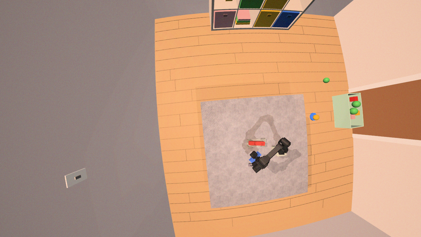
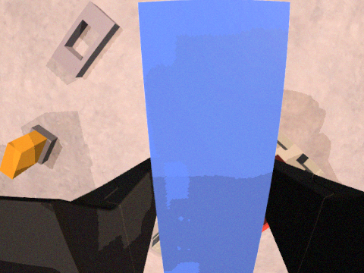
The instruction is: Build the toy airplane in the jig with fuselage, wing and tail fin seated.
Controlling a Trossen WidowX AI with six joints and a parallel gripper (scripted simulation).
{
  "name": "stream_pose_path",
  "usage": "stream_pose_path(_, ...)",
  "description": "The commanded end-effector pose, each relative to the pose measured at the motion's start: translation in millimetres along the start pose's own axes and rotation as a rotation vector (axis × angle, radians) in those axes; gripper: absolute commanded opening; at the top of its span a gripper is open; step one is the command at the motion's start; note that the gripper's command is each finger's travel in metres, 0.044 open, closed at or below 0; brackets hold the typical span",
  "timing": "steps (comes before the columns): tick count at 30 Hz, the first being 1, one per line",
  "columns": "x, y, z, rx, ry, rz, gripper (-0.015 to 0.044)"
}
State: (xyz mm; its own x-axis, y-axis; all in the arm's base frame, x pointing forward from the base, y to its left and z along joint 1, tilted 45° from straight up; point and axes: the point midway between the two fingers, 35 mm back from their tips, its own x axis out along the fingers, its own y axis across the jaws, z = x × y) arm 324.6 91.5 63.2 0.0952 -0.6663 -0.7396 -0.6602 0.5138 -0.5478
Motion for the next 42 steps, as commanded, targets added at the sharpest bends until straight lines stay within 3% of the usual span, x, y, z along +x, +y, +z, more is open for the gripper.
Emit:
stream_pose_path(1, 3, -7, -9, -0.061, 0.003, -0.005, 0.0)
stream_pose_path(41, 28, -65, -115, -0.773, 0.039, -0.016, 0.0)
stream_pose_path(42, 28, -65, -115, -0.773, 0.039, -0.016, 0.0026)
